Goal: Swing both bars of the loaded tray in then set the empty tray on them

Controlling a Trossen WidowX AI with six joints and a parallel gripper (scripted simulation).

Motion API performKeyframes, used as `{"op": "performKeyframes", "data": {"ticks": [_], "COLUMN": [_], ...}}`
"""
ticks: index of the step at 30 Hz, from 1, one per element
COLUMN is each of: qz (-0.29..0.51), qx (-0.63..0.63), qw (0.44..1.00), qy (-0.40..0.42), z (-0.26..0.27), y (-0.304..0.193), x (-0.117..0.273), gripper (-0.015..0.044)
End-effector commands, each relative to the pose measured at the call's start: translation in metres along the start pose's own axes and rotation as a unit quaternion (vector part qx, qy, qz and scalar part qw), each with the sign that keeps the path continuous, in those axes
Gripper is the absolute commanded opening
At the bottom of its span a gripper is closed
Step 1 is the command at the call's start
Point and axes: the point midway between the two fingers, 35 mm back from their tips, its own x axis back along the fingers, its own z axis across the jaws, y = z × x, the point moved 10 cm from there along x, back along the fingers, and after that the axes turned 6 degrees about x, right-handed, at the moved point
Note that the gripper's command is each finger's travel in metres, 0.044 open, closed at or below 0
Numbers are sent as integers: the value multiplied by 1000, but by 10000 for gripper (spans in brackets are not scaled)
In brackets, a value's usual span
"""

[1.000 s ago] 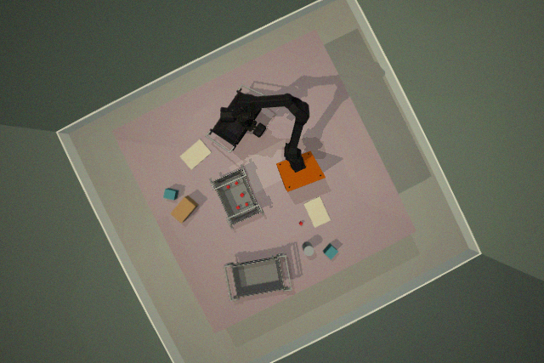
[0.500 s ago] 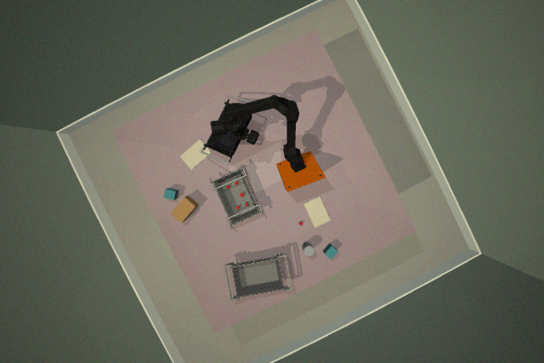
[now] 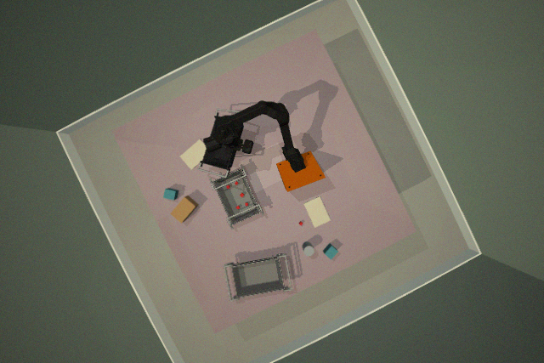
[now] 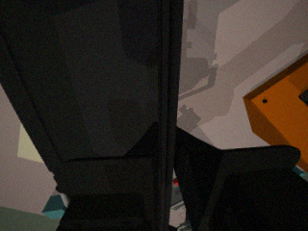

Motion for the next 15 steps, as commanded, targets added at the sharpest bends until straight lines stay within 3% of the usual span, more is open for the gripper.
{"op": "performKeyframes", "data": {"ticks": [1,15], "qz": [8,2], "qx": [14,88], "qw": [1000,996], "qy": [8,6], "z": [3,1], "y": [-14,-78], "x": [7,12], "gripper": [0,0]}}
